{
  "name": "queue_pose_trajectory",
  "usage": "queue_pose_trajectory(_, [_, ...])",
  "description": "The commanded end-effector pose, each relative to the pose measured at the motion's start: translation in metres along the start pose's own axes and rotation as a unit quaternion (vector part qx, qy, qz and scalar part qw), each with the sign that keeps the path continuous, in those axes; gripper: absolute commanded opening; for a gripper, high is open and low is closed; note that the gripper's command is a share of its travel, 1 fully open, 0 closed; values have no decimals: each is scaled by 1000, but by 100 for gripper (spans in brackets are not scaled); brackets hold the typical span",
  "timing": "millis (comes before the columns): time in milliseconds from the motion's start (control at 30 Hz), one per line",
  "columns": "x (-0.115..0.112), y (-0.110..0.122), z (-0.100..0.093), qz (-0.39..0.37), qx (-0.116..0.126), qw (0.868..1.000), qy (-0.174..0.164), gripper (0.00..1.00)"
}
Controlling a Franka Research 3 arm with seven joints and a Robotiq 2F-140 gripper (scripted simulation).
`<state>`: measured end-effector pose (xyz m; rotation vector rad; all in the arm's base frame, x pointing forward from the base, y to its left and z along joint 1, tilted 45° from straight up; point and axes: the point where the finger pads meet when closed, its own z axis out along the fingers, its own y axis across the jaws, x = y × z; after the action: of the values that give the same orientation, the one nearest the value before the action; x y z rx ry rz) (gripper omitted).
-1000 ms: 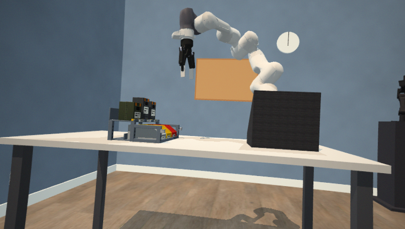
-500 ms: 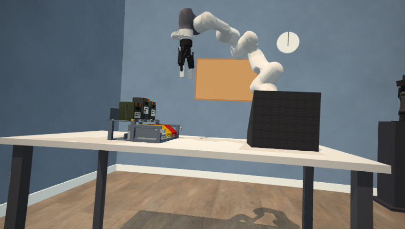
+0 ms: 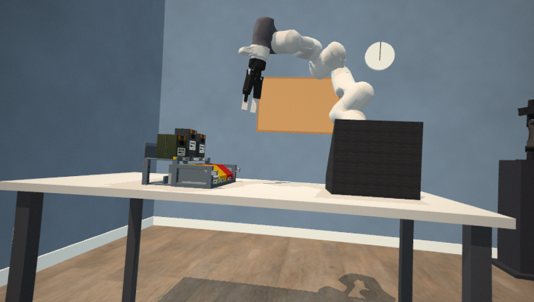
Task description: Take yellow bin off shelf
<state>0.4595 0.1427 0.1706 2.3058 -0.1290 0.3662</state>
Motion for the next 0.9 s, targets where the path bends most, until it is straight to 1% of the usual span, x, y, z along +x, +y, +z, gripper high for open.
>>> queue_pose_trajectory(0, [7,-7,-1,18,13,1000,13,57])
queue_pose_trajectory(67, [7,-7,-1,18,13,1000,13,57])
queue_pose_trajectory(100, [-2,-8,5,-5,10,999,30,57])
queue_pose_trajectory(167, [-13,-18,19,-23,20,997,78,57])
queue_pose_trajectory(233, [-23,-29,32,-40,30,991,125,57])
queue_pose_trajectory(633, [-23,-29,32,-40,30,991,125,57])
queue_pose_trajectory(667, [-31,-31,41,-67,27,987,143,57])
queue_pose_trajectory(733, [-42,-44,55,-77,39,978,191,57])
queue_pose_trajectory(800, [-52,-57,69,-87,52,966,239,57])
queue_pose_trajectory(867, [-52,-57,69,-87,52,966,239,57])
